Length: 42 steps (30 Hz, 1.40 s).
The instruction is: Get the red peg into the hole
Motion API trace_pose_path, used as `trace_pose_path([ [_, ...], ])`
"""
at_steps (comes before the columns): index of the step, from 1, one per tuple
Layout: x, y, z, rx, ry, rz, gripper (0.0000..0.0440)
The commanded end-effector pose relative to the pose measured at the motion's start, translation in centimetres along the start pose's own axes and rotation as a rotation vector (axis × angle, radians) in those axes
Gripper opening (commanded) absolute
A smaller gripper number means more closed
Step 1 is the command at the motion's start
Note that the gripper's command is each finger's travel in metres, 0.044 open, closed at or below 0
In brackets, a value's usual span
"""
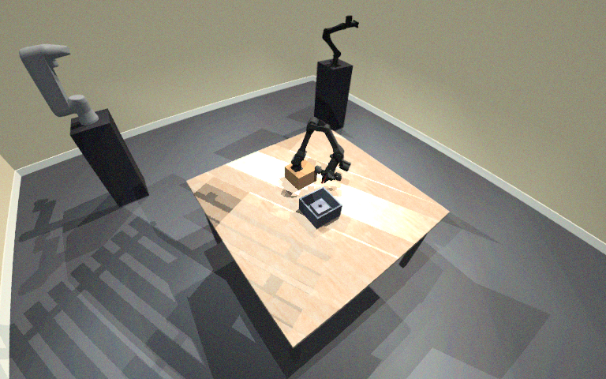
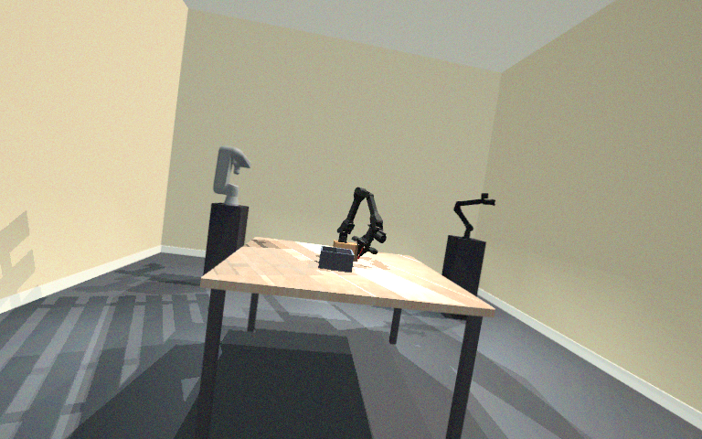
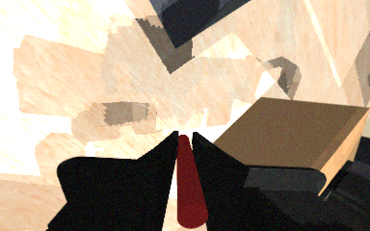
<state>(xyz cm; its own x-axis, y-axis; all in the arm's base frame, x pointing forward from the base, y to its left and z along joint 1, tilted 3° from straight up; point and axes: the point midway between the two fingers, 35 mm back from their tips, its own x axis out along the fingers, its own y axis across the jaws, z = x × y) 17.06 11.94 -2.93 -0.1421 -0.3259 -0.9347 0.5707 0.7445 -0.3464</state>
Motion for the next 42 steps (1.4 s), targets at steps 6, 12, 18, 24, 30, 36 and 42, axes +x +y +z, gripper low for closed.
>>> trace_pose_path([
  [6, -3.4, -0.2, 2.1, 0.013, -0.04, 0.012, 0.0],
  [12, -5.3, -0.4, 3.7, 0.046, -0.06, 0.015, 0.0],
  [18, -7.0, -0.5, 5.8, 0.104, -0.076, 0.027, 0.0],
  [24, -8.0, -0.8, 8.3, 0.175, -0.086, 0.04, 0.0],
  [30, -8.4, -1.3, 11.2, 0.243, -0.093, 0.053, 0.0],
  [36, -8.1, -2.0, 14.1, 0.297, -0.093, 0.063, 0.0],
  [42, -7.3, -2.7, 17.0, 0.332, -0.087, 0.072, 0.0],
])
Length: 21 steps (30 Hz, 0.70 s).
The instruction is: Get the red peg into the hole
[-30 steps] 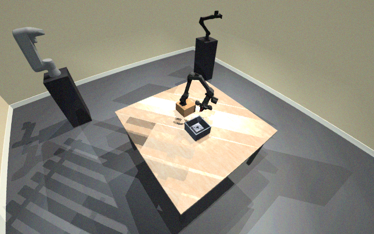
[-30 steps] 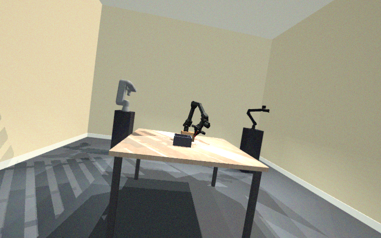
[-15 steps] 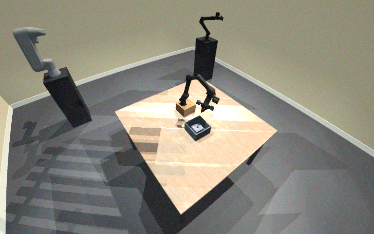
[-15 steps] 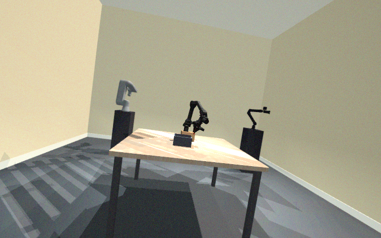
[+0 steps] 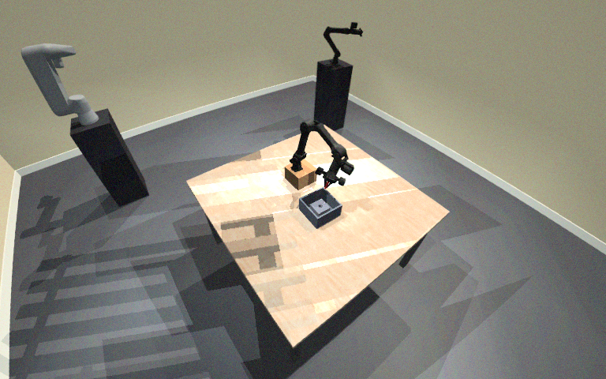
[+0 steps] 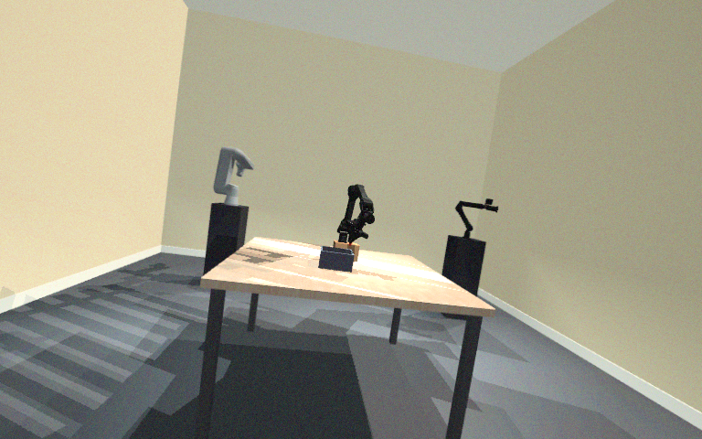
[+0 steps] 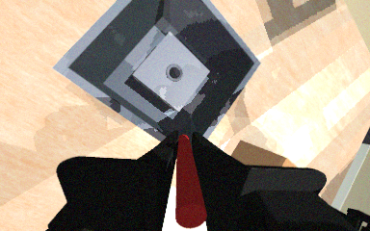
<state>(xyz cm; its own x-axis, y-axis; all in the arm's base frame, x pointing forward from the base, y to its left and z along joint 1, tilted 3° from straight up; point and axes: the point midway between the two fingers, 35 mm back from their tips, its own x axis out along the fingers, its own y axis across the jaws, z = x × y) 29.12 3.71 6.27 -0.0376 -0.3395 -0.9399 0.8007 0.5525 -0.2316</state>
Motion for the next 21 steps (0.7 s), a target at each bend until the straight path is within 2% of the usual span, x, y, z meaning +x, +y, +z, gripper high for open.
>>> trace_pose_path([
  [1, 0.7, 0.2, 2.2, 0.02, -0.002, 0.008, 0.0],
  [11, 3.3, 0.4, 6.4, 0.025, 0.034, 0.033, 0.0],
  [19, 6.3, 1.1, 8.2, -0.017, 0.07, 0.073, 0.0],
  [21, 7.1, 1.1, 8.2, -0.034, 0.086, 0.078, 0.0019],
])
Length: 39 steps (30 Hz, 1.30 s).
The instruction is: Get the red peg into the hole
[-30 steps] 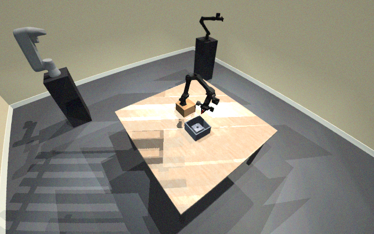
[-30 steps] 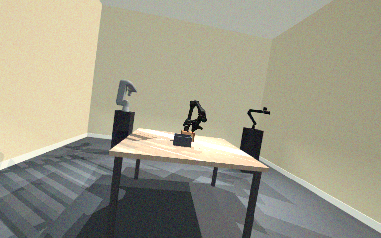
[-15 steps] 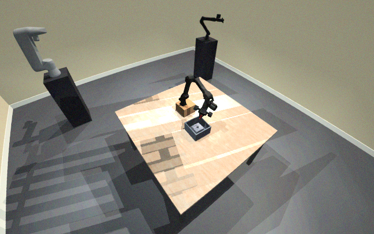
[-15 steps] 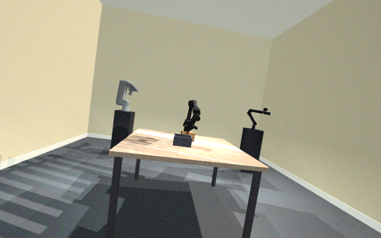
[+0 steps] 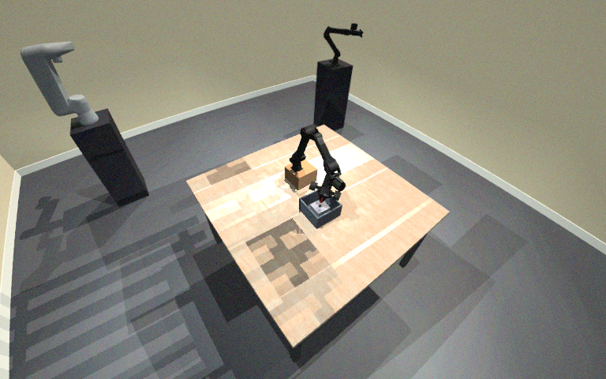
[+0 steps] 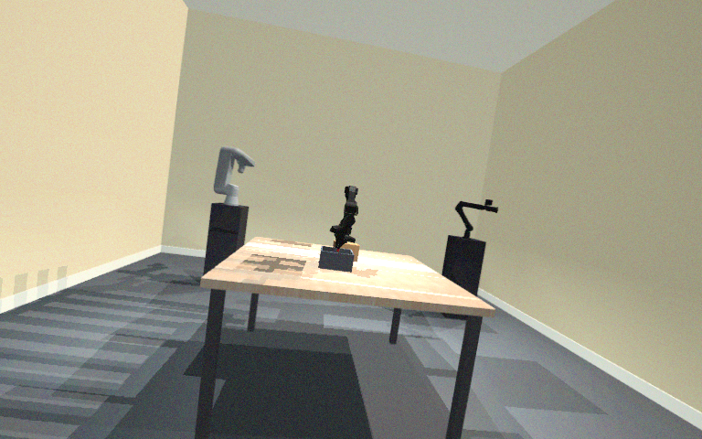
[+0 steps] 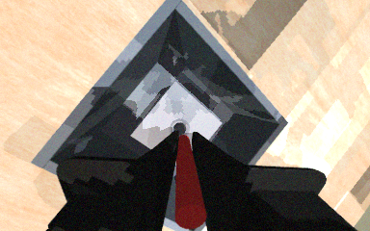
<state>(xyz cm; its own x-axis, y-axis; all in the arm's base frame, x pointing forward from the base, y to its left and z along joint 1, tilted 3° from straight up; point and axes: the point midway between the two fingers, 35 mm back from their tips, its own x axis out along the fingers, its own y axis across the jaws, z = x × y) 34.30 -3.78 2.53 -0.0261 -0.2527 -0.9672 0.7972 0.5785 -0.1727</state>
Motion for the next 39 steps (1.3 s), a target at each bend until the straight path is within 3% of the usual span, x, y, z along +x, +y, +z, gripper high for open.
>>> trace_pose_path([
  [1, 1.6, 0.2, 0.4, -0.031, 0.03, 0.014, 0.0041],
  [6, 3.5, 0.2, 0.2, -0.053, 0.078, 0.016, 0.0161],
  [11, 4.0, 0.7, 1.2, -0.108, 0.088, 0.041, 0.0177],
  [25, 3.2, 4.3, 4.2, -0.085, 0.149, 0.146, 0.044],
  [32, 1.9, 7.2, 5.9, -0.083, 0.133, 0.256, 0.044],
  [39, 1.9, 7.2, 6.0, -0.084, 0.132, 0.258, 0.044],
])
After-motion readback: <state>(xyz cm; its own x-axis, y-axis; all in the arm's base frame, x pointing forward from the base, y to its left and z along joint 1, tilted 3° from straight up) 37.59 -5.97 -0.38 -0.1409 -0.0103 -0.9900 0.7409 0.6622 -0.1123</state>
